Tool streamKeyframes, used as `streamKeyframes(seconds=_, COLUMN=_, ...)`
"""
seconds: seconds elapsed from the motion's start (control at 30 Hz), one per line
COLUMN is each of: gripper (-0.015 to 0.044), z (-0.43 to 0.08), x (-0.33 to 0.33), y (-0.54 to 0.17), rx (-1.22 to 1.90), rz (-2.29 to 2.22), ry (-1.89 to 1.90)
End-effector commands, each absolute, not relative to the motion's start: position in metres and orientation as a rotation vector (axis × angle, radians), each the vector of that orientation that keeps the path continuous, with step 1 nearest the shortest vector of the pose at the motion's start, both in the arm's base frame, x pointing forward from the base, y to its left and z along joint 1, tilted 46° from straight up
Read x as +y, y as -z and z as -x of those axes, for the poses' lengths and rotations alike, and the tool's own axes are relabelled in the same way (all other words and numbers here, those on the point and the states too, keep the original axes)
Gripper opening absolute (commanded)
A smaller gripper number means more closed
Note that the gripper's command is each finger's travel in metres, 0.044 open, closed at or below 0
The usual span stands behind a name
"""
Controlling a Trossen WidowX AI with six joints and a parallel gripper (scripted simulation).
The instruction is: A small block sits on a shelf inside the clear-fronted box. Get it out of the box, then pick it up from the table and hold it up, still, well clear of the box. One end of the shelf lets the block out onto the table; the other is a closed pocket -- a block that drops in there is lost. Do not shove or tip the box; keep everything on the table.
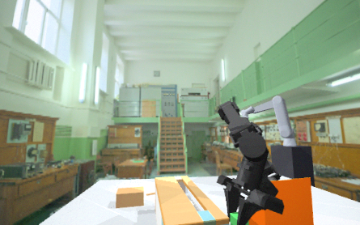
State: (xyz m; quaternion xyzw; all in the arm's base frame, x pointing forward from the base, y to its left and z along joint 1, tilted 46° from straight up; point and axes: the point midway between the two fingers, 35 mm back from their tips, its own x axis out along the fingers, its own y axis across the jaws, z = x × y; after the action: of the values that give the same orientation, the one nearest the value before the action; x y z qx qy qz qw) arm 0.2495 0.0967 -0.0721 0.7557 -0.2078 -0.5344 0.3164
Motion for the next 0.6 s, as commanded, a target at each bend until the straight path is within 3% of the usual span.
streamKeyframes(seconds=0.0, gripper=0.0, z=-0.253, x=0.11, y=0.055, rx=-0.444, rz=-1.962, ry=1.415)
streamKeyframes(seconds=0.57, gripper=0.0, z=-0.25, x=0.137, y=-0.001, rx=-0.135, rz=-1.851, ry=1.404)
